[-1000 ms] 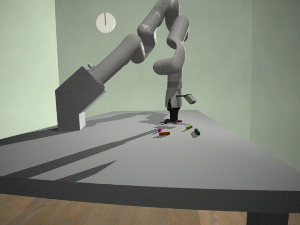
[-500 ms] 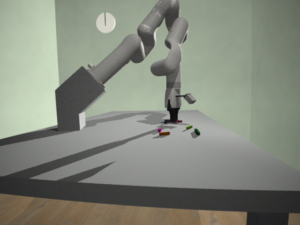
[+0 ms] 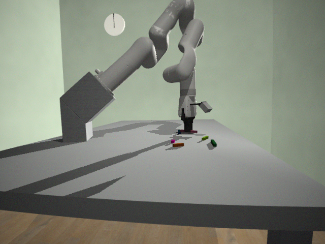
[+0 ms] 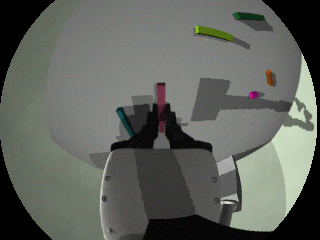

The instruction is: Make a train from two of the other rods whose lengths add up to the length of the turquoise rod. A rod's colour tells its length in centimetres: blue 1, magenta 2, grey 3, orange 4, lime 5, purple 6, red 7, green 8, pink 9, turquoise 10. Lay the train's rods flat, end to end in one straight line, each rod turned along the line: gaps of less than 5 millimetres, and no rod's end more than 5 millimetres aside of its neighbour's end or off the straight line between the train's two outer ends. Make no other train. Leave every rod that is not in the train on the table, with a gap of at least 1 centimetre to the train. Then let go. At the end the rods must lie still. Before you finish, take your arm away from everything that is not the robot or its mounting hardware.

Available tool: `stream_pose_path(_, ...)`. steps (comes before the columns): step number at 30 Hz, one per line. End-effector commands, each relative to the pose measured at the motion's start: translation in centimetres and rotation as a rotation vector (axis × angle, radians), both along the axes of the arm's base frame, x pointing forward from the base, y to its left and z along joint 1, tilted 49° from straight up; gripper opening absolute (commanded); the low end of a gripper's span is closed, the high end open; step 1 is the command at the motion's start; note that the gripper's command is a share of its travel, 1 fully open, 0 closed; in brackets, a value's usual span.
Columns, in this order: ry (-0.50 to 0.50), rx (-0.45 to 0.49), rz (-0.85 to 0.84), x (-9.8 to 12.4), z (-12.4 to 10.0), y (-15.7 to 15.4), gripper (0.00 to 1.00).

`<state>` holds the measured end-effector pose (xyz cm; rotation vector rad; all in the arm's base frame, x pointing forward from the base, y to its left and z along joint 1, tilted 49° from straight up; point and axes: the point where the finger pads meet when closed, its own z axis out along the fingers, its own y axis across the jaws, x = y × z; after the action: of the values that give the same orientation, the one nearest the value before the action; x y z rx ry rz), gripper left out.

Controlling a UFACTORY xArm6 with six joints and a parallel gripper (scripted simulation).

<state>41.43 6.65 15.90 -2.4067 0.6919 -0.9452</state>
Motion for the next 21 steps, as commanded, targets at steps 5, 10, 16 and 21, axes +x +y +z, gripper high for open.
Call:
stream_pose_path(5, -0.002, 0.000, 0.000, 0.01, 0.05, 0.00, 0.04)
stream_pose_path(10, -0.002, 0.000, 0.000, 0.10, -0.02, 0.03, 0.04)
stream_pose_path(16, -0.002, 0.000, 0.000, 0.42, -0.32, 0.13, 0.04)
stream_pose_path(21, -0.002, 0.000, 0.000, 0.62, -0.50, 0.19, 0.04)
